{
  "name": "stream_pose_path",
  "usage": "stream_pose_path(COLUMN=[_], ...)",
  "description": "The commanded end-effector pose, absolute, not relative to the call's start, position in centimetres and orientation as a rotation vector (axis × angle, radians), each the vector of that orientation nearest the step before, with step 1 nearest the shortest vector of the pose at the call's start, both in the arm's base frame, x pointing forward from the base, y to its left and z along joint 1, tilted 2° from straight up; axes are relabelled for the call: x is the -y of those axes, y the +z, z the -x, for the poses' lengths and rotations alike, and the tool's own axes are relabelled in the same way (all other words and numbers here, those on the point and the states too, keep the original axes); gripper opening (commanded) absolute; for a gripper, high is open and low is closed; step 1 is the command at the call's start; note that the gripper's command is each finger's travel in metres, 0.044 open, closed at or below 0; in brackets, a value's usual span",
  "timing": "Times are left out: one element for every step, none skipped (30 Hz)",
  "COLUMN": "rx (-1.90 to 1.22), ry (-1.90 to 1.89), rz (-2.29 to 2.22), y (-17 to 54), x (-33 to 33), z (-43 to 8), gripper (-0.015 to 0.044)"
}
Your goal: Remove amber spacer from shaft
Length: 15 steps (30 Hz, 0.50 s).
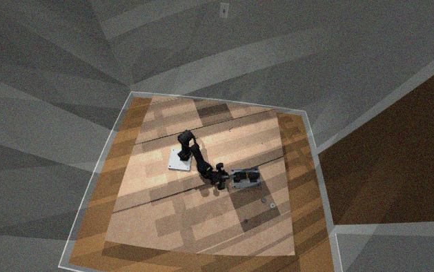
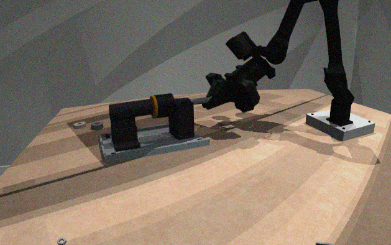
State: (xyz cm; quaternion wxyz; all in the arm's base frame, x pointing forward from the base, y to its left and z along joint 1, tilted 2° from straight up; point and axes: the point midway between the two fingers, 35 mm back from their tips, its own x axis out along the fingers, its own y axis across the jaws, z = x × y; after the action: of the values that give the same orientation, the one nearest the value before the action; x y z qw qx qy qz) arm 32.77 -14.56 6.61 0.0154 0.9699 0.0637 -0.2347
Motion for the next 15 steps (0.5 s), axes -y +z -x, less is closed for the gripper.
stream_pose_path(rx=[-0.199,-0.199,-0.199,-0.199,-0.199,-0.199,-0.199,-0.199,-0.199,-0.199,-0.199,-0.199,-0.199,-0.199,-0.199], ry=[-0.728,-0.728,-0.728,-0.728,-0.729,-0.729,-0.729,-0.729,-0.729,-0.729,-0.729,-0.729,-0.729,-0.729,-0.729], rz=[-3.014,-3.014,-3.014,-3.014,-3.014,-3.014,-3.014,-3.014,-3.014,-3.014,-3.014,-3.014,-3.014,-3.014,-3.014], y=[6.65,6.65,6.64,6.64,6.64,6.64,6.64,6.64,6.64,6.64,6.64,6.64,6.64,6.63,6.63], x=[14.56,14.56,14.56,14.57,14.57,14.57,14.57,14.57,14.57,14.58,14.58,14.58,14.58,14.58,14.58], z=[-32.67,-32.66,-32.65,-32.63,-32.62,-32.61,-32.60,-32.58,-32.57,-32.56,-32.55,-32.53,-32.52,-32.51,-32.50], gripper=[0.0000,0.0000,0.0000,0.0000,0.0000,0.0000,0.0000,0.0000,0.0000,0.0000,0.0000,0.0000,0.0000,0.0000,0.0000])
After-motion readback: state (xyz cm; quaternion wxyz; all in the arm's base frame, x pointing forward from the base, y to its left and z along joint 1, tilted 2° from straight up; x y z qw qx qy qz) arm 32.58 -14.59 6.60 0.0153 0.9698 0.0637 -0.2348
